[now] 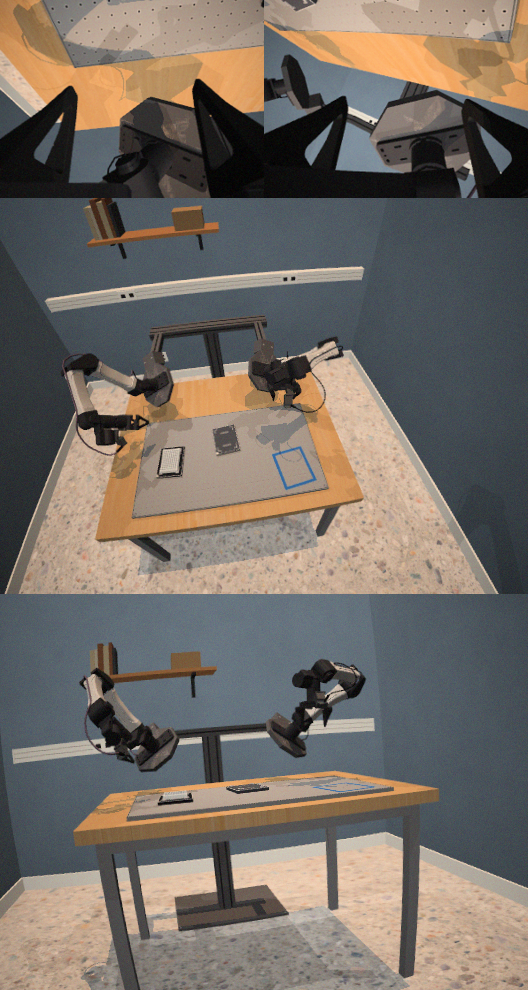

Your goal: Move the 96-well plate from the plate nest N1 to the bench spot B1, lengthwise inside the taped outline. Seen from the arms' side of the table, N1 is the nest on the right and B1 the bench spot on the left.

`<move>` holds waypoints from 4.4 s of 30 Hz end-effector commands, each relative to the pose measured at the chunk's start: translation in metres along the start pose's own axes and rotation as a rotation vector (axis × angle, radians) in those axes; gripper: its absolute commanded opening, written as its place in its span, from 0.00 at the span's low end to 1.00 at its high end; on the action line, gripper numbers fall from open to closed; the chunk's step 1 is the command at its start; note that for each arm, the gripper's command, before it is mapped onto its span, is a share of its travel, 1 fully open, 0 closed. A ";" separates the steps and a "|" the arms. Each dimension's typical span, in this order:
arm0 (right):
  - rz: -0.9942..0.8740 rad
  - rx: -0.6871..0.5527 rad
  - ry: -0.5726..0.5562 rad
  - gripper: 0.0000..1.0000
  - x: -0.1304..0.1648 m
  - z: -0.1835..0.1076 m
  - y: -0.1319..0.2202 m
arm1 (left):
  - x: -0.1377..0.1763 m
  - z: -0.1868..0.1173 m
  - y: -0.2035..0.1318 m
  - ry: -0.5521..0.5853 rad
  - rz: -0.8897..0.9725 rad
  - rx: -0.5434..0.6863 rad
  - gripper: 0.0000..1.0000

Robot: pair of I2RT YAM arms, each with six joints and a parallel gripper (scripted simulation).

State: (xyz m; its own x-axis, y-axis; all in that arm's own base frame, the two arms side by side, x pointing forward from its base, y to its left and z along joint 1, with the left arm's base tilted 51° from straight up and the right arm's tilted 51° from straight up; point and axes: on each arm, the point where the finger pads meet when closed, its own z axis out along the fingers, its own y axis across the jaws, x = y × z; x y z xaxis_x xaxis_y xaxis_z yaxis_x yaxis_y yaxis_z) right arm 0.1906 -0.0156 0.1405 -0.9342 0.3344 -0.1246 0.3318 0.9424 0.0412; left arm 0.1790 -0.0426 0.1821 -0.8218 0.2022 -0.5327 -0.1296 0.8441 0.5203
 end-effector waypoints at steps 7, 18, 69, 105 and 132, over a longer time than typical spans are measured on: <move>-0.340 -0.009 -0.058 1.00 0.004 -0.002 0.017 | -0.004 -0.006 0.003 0.004 -0.011 -0.072 1.00; -0.344 0.134 -0.118 1.00 -0.038 0.010 0.026 | -0.004 -0.006 0.003 0.004 -0.011 -0.072 1.00; -0.256 0.518 -0.627 1.00 -0.139 0.045 0.126 | -0.004 -0.006 0.003 0.004 -0.011 -0.072 1.00; -0.285 0.523 -0.594 1.00 -0.149 0.073 0.113 | -0.004 -0.006 0.003 0.004 -0.011 -0.072 1.00; -0.285 0.522 -0.594 1.00 -0.173 0.099 0.099 | -0.004 -0.006 0.003 0.004 -0.011 -0.072 1.00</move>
State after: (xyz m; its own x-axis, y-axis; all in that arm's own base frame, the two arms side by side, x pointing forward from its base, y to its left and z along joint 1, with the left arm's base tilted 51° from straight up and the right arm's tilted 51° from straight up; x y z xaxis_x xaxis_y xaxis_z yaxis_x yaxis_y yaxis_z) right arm 0.3952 0.0255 0.0778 -0.8099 -0.1132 -0.5755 0.2533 0.8175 -0.5173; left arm 0.1790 -0.0426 0.1821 -0.8218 0.2022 -0.5326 -0.1295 0.8441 0.5203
